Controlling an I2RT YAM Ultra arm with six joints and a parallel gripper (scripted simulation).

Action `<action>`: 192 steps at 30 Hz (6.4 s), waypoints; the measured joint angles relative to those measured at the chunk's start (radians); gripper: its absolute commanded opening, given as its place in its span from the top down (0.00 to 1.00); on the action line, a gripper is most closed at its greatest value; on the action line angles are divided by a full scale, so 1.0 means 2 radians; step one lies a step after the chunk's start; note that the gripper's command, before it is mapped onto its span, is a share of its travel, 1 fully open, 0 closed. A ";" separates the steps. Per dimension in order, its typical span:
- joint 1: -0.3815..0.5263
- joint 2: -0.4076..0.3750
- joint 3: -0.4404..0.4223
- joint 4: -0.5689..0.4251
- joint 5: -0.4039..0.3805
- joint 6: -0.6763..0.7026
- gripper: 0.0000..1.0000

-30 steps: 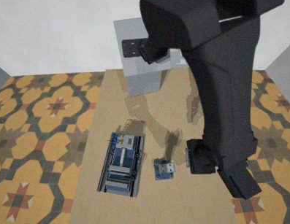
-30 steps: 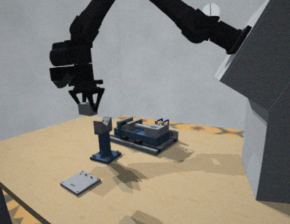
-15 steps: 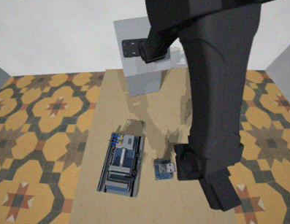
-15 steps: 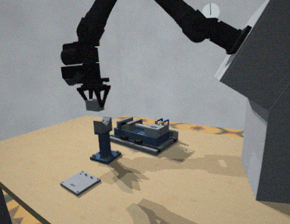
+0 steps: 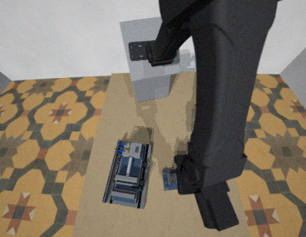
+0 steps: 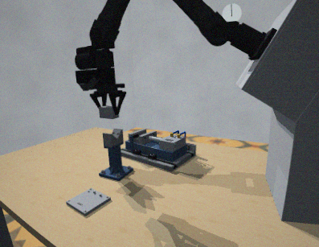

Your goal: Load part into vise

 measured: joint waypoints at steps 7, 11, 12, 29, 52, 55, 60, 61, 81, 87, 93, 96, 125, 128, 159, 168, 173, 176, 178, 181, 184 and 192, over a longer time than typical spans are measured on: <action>-0.014 -0.003 -0.001 0.000 -0.018 -0.015 1.00; -0.022 -0.004 -0.002 0.000 -0.025 -0.022 1.00; -0.024 -0.005 -0.002 0.000 -0.026 -0.023 1.00; -0.029 -0.006 -0.003 0.000 -0.035 -0.031 1.00; -0.029 -0.006 -0.003 0.000 -0.036 -0.031 1.00; -0.029 -0.006 -0.003 0.000 -0.036 -0.031 1.00; -0.029 -0.006 -0.003 0.000 -0.036 -0.031 1.00; -0.029 -0.006 -0.003 0.000 -0.036 -0.031 1.00; -0.022 -0.006 -0.003 -0.001 -0.022 -0.031 1.00; -0.014 -0.006 -0.003 -0.003 -0.007 -0.028 1.00; -0.005 -0.003 -0.003 -0.006 0.012 -0.024 1.00; 0.002 -0.003 -0.002 -0.007 0.025 -0.020 1.00; 0.085 0.033 0.029 -0.039 0.202 0.031 1.00; 0.096 0.040 0.036 -0.043 0.225 0.039 1.00; 0.168 0.137 0.120 -0.146 0.427 0.151 1.00; 0.178 0.162 0.146 -0.182 0.460 0.186 1.00; 0.180 0.170 0.154 -0.197 0.471 0.200 1.00; 0.180 0.173 0.159 -0.206 0.476 0.207 1.00; 0.181 0.175 0.162 -0.210 0.479 0.211 1.00; 0.182 0.177 0.164 -0.216 0.482 0.216 1.00; 0.183 0.178 0.167 -0.221 0.484 0.220 1.00; 0.183 0.179 0.169 -0.227 0.487 0.225 1.00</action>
